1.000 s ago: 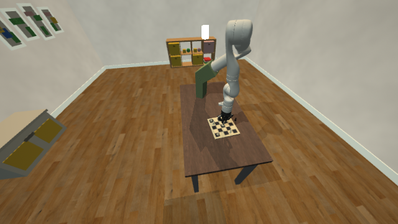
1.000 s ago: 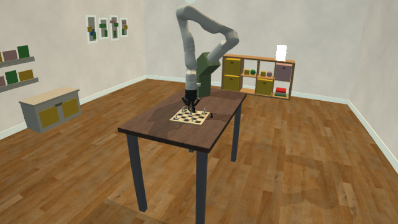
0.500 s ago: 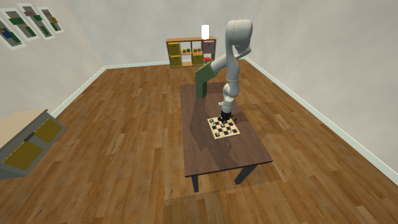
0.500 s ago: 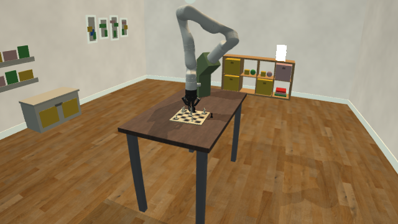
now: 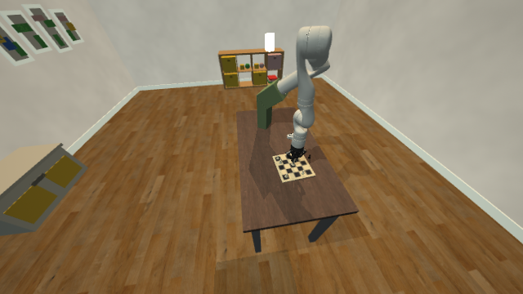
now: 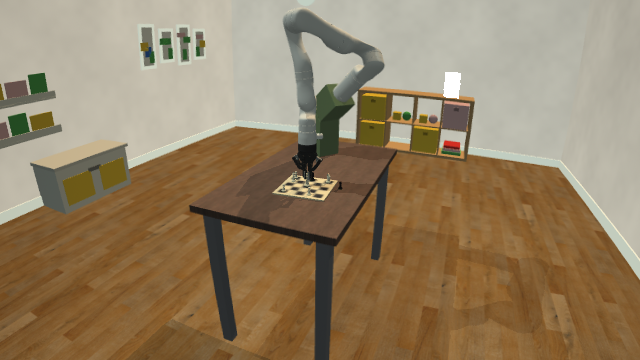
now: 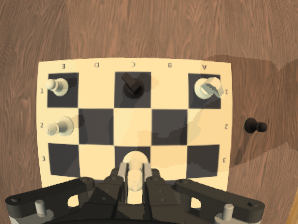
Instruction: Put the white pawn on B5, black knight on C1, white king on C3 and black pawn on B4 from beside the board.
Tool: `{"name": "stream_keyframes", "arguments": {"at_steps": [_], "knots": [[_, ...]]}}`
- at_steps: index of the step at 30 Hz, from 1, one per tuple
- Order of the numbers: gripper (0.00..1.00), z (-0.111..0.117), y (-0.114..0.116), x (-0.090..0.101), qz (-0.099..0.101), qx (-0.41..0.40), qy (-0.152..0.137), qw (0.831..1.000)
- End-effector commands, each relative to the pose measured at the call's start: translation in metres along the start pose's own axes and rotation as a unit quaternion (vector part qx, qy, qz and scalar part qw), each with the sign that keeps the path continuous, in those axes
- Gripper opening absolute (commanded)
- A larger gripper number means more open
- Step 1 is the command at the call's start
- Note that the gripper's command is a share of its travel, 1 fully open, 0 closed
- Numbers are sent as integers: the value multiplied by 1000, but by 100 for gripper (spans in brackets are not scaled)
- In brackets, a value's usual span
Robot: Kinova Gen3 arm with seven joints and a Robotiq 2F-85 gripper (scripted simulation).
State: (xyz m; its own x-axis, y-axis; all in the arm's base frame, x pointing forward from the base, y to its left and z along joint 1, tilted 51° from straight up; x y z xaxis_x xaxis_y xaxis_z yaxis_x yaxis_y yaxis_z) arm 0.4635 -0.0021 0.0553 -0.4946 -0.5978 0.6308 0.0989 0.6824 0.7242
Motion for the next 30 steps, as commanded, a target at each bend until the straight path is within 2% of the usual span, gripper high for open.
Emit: {"name": "stream_keyframes", "arguments": {"at_steps": [1,30], "knots": [[0,-2,1,-2,-1,7,-2,1000],[0,-4,-2,-1,-1,17,-2,1000]]}}
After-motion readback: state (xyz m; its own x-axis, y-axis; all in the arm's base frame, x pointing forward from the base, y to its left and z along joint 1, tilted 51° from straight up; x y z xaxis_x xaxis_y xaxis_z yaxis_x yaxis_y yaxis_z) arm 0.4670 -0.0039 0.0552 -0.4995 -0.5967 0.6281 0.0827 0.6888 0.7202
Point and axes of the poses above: the point where the finger pads meet when closed, its own x axis back along the fingers, its own y axis across the jaws, z = x × y, the point moved 9 cm from there along x, back along the fingers, and after that the axes turned 15 degrees about -x, right-handed, at the moved point
